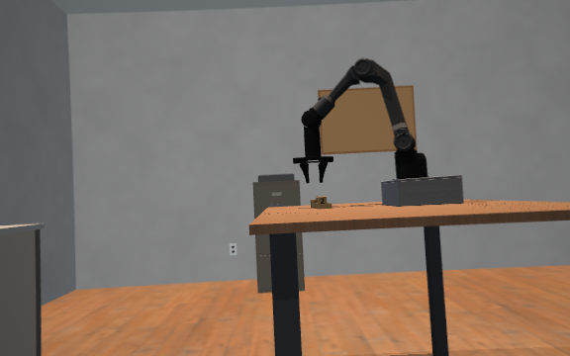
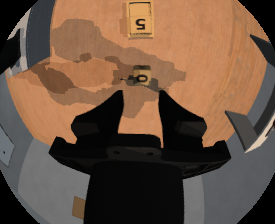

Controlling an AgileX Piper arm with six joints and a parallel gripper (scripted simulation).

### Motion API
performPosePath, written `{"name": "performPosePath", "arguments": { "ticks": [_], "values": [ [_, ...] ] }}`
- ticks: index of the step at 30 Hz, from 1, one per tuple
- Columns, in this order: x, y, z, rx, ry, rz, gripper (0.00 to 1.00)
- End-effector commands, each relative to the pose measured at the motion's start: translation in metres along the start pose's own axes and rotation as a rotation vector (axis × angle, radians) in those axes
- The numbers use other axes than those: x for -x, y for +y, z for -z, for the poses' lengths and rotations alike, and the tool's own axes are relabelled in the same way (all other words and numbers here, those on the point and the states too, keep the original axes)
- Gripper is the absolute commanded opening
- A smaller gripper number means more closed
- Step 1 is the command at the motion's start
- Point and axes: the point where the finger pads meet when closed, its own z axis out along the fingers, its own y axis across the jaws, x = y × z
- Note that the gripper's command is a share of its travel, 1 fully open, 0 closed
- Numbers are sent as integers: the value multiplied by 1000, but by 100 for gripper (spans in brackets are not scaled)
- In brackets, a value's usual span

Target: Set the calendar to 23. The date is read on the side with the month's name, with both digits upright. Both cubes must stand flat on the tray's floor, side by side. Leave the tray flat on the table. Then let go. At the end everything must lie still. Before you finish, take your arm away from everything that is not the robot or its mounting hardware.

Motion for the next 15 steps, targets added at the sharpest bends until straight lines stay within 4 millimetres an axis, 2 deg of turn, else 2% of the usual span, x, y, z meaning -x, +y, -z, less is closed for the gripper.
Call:
{"name": "performPosePath", "arguments": {
  "ticks": [1,15],
  "values": [
    [0,-1,-1,-1,0,-1,61],
    [0,0,-11,1,-2,0,61]
  ]
}}
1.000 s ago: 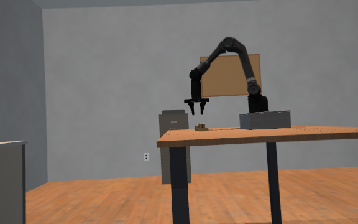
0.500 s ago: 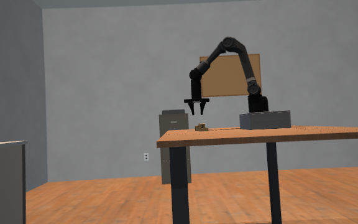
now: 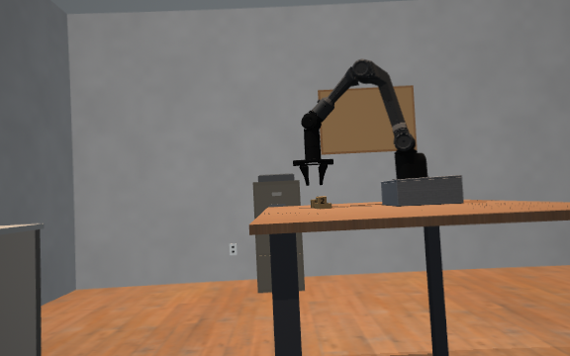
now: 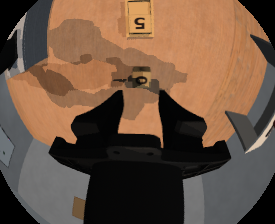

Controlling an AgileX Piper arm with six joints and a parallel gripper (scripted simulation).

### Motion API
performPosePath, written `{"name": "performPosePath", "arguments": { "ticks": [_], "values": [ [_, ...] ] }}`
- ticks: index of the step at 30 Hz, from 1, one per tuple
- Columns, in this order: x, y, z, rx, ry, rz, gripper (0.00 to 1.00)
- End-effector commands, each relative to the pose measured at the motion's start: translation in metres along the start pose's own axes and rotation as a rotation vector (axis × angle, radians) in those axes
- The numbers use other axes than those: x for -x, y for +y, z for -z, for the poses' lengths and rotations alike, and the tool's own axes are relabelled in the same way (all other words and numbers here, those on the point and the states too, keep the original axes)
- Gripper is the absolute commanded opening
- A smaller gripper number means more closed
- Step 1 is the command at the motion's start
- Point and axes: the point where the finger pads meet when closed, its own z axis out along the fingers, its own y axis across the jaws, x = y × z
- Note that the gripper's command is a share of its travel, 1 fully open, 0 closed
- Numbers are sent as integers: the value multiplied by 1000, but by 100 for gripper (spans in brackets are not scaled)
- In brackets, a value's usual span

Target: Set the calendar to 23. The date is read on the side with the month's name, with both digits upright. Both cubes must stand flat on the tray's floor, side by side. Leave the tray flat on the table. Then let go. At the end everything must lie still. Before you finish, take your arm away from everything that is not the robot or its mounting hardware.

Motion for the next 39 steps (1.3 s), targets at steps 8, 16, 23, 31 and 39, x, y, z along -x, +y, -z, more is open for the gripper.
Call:
{"name": "performPosePath", "arguments": {
  "ticks": [8,16,23,31,39],
  "values": [
    [0,1,-11,3,-2,0,61],
    [0,1,-24,3,-2,0,61],
    [0,1,-31,2,-2,0,61],
    [0,1,-40,2,-2,0,61],
    [0,1,-42,2,-2,0,61]
  ]
}}
